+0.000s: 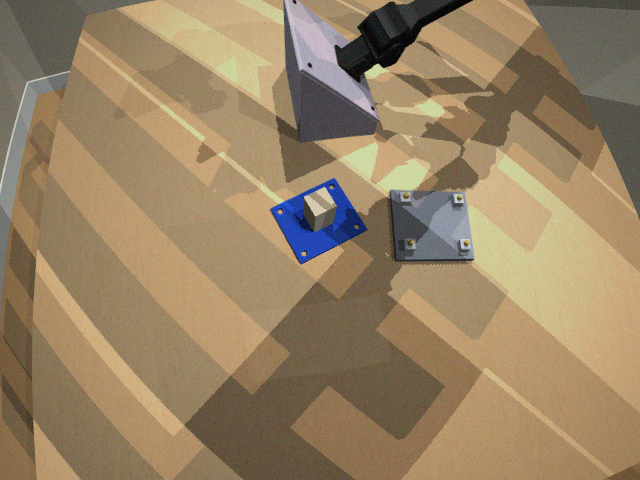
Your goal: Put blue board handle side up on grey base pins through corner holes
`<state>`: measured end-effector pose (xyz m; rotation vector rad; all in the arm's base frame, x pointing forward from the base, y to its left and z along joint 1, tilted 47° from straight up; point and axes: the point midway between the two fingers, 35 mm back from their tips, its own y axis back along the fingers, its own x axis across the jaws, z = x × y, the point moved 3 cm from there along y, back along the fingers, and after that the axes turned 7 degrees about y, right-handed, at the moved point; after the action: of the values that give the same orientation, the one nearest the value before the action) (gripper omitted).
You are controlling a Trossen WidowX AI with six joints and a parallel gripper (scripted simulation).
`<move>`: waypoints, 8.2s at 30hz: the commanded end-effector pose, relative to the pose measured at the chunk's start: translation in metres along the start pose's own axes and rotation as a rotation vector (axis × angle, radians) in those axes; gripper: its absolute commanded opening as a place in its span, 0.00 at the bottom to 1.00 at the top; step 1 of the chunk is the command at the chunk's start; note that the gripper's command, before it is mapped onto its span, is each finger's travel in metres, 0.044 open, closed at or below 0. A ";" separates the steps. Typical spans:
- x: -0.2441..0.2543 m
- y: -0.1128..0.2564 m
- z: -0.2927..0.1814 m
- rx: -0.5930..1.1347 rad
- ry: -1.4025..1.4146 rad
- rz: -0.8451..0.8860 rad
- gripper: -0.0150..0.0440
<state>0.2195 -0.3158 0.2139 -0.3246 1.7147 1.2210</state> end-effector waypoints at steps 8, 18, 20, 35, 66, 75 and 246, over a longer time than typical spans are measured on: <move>0.067 -0.067 0.089 -0.300 -0.303 0.486 1.00; 0.158 -0.082 0.192 -0.400 -0.555 1.252 1.00; 0.176 -0.078 0.210 -0.370 -0.596 1.426 1.00; 0.220 -0.074 0.239 -0.338 -0.622 1.551 1.00; 0.260 -0.076 0.266 -0.339 -0.623 1.550 1.00; 0.271 -0.076 0.274 -0.340 -0.623 1.551 1.00; 0.140 0.060 0.366 0.052 -1.005 1.648 0.25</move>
<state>0.3122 0.0550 0.1247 1.7637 0.8248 1.8431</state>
